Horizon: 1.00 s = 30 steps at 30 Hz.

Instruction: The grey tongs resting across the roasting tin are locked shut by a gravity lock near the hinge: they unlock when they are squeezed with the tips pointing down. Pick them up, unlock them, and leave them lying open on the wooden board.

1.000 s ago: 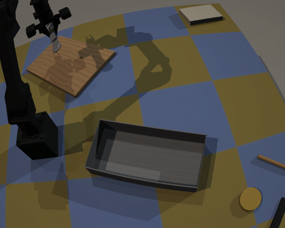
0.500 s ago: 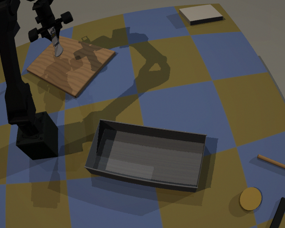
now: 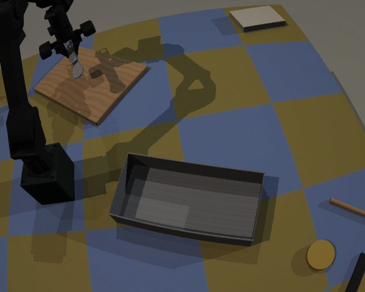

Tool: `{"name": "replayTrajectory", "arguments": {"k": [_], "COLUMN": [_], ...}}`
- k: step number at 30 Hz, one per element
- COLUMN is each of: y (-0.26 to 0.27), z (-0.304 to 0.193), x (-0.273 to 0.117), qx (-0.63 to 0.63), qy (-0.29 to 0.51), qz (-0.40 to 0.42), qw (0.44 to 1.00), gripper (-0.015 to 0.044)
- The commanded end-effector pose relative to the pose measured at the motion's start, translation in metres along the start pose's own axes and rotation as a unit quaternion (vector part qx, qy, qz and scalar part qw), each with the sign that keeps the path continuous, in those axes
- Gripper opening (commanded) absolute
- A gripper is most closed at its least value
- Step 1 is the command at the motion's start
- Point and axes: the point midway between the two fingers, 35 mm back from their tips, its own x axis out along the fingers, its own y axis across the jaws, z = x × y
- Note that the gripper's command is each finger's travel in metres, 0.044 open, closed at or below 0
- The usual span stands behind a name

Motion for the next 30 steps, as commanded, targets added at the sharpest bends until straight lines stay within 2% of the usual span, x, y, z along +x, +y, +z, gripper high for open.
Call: {"name": "replayTrajectory", "arguments": {"k": [1,30], "y": [-0.001,0.001], "z": [0.0,-0.004], "x": [0.006,0.047], "qx": [-0.002,-0.002], "qy": [-0.002,-0.001], "qz": [-0.003,-0.003], "qw": [1.0,1.0], "gripper": [-0.015,-0.015]}}
